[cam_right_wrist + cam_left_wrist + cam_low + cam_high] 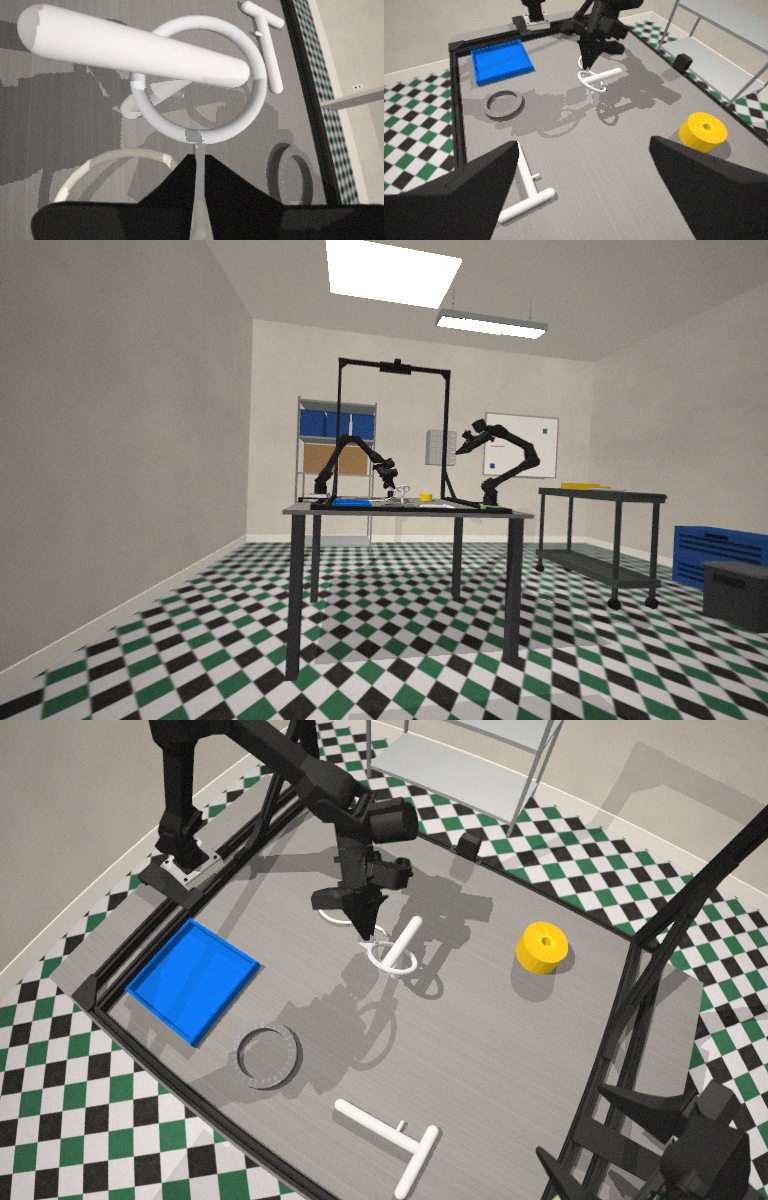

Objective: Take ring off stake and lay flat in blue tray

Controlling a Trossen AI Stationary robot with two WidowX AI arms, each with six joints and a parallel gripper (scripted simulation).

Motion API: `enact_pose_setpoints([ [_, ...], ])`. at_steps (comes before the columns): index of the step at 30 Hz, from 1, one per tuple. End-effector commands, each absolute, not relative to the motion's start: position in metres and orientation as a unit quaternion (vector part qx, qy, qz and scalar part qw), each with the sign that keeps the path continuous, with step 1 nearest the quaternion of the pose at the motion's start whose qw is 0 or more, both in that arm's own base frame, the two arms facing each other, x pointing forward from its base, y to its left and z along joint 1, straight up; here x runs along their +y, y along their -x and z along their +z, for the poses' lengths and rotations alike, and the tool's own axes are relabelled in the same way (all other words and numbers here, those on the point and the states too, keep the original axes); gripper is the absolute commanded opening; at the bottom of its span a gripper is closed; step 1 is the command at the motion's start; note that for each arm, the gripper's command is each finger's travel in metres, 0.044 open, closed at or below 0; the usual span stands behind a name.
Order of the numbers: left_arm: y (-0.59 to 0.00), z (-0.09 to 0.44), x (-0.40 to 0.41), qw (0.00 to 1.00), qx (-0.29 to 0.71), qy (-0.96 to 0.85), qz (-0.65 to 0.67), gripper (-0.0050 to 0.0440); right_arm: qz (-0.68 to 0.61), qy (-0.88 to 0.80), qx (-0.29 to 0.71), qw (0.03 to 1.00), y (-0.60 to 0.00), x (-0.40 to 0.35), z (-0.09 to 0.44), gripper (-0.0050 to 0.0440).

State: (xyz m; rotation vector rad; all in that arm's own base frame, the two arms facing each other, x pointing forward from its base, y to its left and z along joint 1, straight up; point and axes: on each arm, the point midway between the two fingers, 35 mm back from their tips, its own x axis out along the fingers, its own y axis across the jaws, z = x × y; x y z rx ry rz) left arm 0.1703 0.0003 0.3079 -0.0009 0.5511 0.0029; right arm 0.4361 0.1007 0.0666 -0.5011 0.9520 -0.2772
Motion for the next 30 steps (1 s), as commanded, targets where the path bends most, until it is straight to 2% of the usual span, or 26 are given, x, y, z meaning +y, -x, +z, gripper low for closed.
enact_pose_setpoints([
  [1, -0.17, 0.307, 0.0, 0.962, 0.273, 0.0, 0.0, 0.04, -0.136, 0.246, 0.449, 0.848, -0.437, 0.104, 0.067, 0.0],
  [30, -0.17, 0.307, 0.0, 0.962, 0.273, 0.0, 0.0, 0.04, -0.174, 0.31, 0.427, 0.832, -0.434, 0.125, 0.059, 0.0],
])
